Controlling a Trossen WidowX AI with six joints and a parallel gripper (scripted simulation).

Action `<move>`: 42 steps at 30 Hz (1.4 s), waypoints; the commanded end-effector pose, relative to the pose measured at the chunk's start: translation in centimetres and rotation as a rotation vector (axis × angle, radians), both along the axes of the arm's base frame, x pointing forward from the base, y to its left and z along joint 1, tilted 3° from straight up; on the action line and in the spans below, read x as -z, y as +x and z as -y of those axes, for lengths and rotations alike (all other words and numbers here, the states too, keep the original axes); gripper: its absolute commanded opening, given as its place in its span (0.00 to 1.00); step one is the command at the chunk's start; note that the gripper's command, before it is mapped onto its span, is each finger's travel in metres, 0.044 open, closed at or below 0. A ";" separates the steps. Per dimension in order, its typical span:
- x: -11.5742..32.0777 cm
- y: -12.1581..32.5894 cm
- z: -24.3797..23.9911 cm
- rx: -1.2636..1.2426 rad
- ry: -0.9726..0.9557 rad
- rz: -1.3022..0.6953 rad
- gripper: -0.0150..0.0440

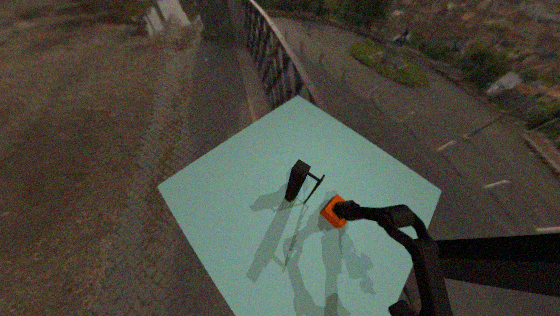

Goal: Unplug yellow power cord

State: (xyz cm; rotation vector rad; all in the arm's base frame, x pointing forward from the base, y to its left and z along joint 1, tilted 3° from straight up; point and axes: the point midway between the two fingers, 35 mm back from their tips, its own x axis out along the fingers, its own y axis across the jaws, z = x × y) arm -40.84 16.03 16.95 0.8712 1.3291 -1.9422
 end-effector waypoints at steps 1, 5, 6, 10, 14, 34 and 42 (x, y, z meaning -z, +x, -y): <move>0.0 0.1 -0.2 0.010 -0.003 0.002 0.89; 0.1 2.5 -4.0 0.203 -0.063 0.031 0.71; 0.2 3.2 -5.1 0.261 -0.082 0.039 0.67; 0.3 6.7 -9.2 0.494 -0.157 0.063 0.53; 0.4 10.4 -12.6 0.723 -0.232 0.078 0.53; 0.8 31.2 -21.3 1.791 -0.608 0.024 0.53; 1.0 40.5 -21.0 2.247 -0.781 -0.071 0.53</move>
